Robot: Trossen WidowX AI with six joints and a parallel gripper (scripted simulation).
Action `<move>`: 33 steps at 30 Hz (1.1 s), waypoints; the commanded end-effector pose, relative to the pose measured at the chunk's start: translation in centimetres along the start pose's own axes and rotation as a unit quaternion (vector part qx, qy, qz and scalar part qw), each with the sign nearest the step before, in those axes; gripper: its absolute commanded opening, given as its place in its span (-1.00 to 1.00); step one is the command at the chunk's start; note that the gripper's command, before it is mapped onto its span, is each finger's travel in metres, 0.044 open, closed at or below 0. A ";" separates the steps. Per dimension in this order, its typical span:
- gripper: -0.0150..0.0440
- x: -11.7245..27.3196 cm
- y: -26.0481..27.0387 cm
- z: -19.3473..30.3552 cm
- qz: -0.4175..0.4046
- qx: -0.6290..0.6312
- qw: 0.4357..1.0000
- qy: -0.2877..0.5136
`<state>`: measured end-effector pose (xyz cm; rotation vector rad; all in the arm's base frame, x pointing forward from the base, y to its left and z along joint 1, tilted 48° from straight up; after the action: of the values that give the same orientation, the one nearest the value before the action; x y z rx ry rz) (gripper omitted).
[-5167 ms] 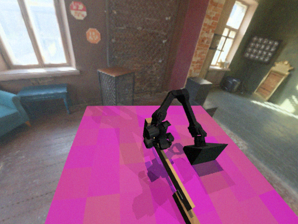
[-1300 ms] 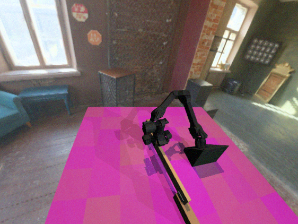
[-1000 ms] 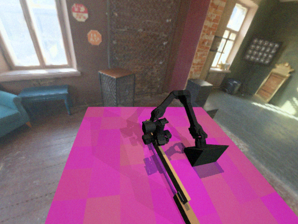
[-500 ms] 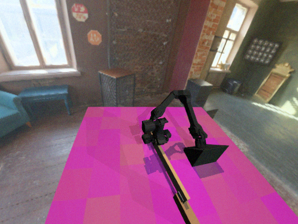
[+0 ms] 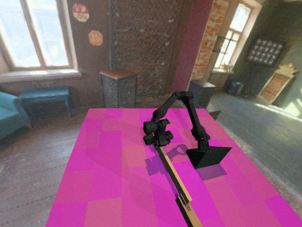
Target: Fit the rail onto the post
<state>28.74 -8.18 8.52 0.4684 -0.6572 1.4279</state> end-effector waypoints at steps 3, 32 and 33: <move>-0.49 0.3 -0.3 0.4 0.005 -0.001 1.000 -0.001; -0.49 0.3 -0.5 1.2 0.005 -0.001 1.000 -0.001; -0.49 0.3 -0.5 1.2 0.005 -0.001 1.000 -0.001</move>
<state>28.86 -8.77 9.21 0.4686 -0.6583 1.4280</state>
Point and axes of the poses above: the point midway between the two fingers, 35 mm back from their tips, its own x axis back along the fingers, its own y axis across the jaws, z = x × y, the point moved 1 cm from there along x, back along the fingers, and after that the axes turned 15 degrees about -x, right-handed, at the moved point
